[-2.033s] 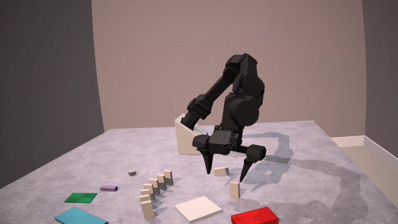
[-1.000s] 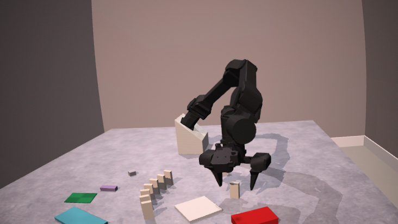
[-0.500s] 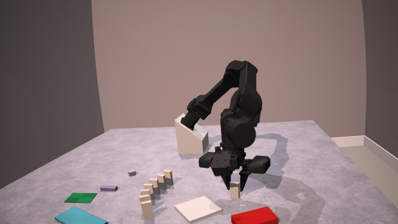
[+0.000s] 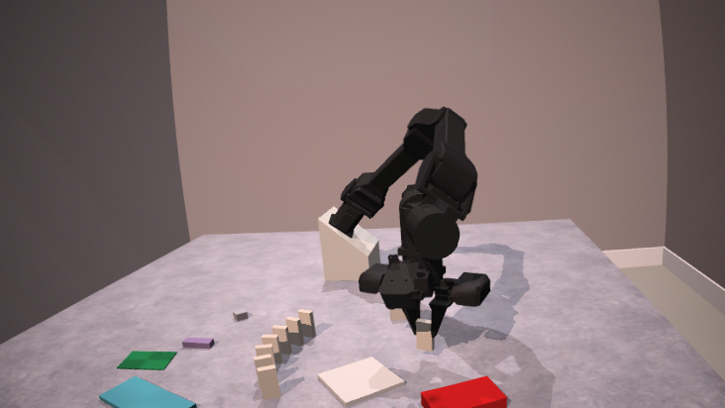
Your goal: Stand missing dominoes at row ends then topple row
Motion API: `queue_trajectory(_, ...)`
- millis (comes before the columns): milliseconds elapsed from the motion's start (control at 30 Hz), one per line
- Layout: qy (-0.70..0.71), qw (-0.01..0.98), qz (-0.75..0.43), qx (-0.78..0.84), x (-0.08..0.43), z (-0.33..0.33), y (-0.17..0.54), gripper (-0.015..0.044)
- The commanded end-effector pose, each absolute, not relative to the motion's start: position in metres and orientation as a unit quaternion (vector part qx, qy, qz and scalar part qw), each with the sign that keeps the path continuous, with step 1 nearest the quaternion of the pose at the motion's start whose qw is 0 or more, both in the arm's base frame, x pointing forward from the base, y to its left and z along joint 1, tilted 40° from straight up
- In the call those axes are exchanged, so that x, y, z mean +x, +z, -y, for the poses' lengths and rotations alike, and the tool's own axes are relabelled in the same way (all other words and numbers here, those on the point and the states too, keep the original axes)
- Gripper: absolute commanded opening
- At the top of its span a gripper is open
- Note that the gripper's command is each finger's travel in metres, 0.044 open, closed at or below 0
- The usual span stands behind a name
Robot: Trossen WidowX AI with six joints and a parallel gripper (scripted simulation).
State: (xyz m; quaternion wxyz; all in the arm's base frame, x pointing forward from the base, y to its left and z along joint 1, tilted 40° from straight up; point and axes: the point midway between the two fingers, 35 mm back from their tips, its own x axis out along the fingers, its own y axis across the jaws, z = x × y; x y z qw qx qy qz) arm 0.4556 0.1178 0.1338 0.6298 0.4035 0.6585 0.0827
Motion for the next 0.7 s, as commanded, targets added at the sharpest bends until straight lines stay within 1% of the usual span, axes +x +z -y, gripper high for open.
queue_trajectory(0, 0.085, 0.639, -0.646, 0.408, 0.456, -0.083, 0.175, 0.0107)
queue_trajectory(167, 0.086, 0.639, -0.645, 0.409, 0.440, -0.047, 0.219, 0.0107)
queue_trajectory(333, 0.086, 0.640, -0.645, 0.409, 0.439, -0.044, 0.219, 0.0107)
queue_trajectory(500, 0.077, 0.642, -0.647, 0.404, 0.423, 0.000, 0.187, 0.0107)
queue_trajectory(667, 0.071, 0.641, -0.650, 0.401, 0.391, 0.043, 0.148, 0.0107)
